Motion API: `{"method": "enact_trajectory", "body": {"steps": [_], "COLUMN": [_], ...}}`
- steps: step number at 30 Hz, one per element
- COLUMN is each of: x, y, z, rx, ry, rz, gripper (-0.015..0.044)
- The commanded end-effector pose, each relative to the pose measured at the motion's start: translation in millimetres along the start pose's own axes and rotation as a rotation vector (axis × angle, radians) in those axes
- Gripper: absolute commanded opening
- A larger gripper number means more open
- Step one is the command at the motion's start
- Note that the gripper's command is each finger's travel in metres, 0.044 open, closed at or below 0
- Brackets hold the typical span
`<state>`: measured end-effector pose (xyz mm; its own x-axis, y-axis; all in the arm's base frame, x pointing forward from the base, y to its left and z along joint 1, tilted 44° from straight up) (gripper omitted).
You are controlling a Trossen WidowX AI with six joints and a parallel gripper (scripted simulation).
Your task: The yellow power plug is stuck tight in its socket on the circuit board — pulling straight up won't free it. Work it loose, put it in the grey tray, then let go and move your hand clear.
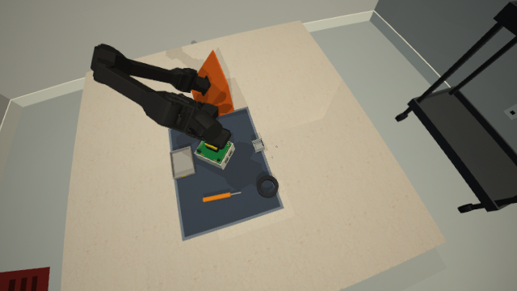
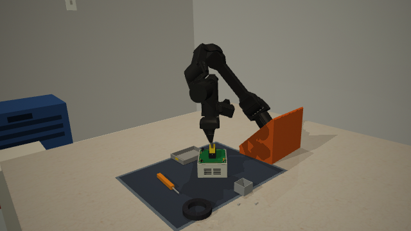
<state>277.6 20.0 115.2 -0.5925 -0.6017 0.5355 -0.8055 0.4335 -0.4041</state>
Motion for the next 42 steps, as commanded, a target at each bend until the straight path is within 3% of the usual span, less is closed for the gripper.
{"method": "enact_trajectory", "body": {"steps": [1, 16, 31, 42], "x": [12, -23, 12, -16], "y": [6, -2, 6, 0], "z": [-16, -16, -24, -24], "rx": [0.027, -0.031, 0.027, -0.019], "ry": [-0.095, 0.168, -0.097, 0.113], "rz": [-0.019, -0.016, -0.019, -0.017], "gripper": [0.0, 0.0, 0.0, 0.0]}}
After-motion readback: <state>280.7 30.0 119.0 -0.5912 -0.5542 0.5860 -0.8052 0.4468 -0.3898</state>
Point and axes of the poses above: the point midway between the two fingers, 35 mm back from their tips, its own z axis out along the fingers, its own x axis across the jaws, y = z × x, the point moved 5 cm from there along -z, back along the fingers, and after that the axes turned 13 degrees about -z, right-handed, at the moved point
